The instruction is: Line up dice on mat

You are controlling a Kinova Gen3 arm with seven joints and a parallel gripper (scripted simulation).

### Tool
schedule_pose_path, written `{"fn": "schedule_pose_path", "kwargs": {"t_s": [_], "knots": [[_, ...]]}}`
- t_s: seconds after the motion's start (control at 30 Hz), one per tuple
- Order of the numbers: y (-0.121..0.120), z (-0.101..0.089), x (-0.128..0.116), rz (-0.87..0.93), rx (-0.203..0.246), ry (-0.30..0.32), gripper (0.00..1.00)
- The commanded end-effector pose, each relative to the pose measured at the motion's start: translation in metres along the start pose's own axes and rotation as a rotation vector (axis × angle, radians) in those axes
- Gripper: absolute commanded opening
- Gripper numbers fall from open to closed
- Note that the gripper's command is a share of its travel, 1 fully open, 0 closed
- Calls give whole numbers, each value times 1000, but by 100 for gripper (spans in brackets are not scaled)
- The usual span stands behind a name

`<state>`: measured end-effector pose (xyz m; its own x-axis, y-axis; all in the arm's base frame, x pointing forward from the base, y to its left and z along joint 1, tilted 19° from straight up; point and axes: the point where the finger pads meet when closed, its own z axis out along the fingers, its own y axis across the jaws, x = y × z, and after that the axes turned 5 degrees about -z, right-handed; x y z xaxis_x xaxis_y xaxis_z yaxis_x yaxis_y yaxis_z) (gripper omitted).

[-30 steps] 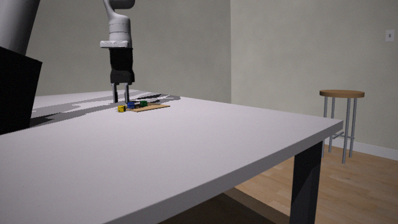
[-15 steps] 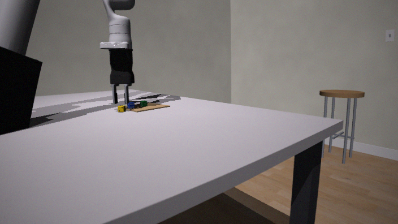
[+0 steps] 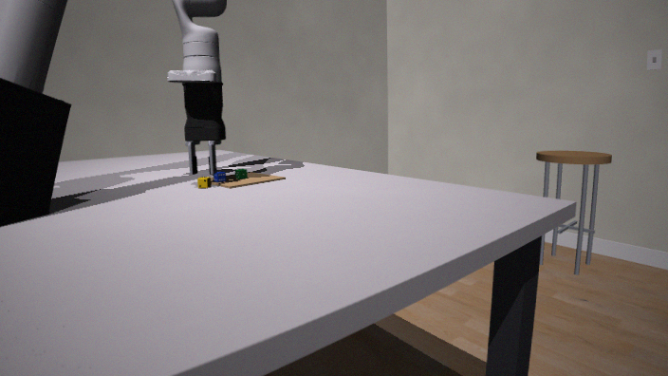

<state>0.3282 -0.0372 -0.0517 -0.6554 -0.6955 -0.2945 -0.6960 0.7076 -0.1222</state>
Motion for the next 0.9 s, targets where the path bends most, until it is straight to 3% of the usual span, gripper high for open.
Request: {"fn": "schedule_pose_path", "kwargs": {"t_s": [0.0,0.87], "knots": [[0,0,0,0,1,-1,70],[0,6,0,0,1,-1,70]]}}
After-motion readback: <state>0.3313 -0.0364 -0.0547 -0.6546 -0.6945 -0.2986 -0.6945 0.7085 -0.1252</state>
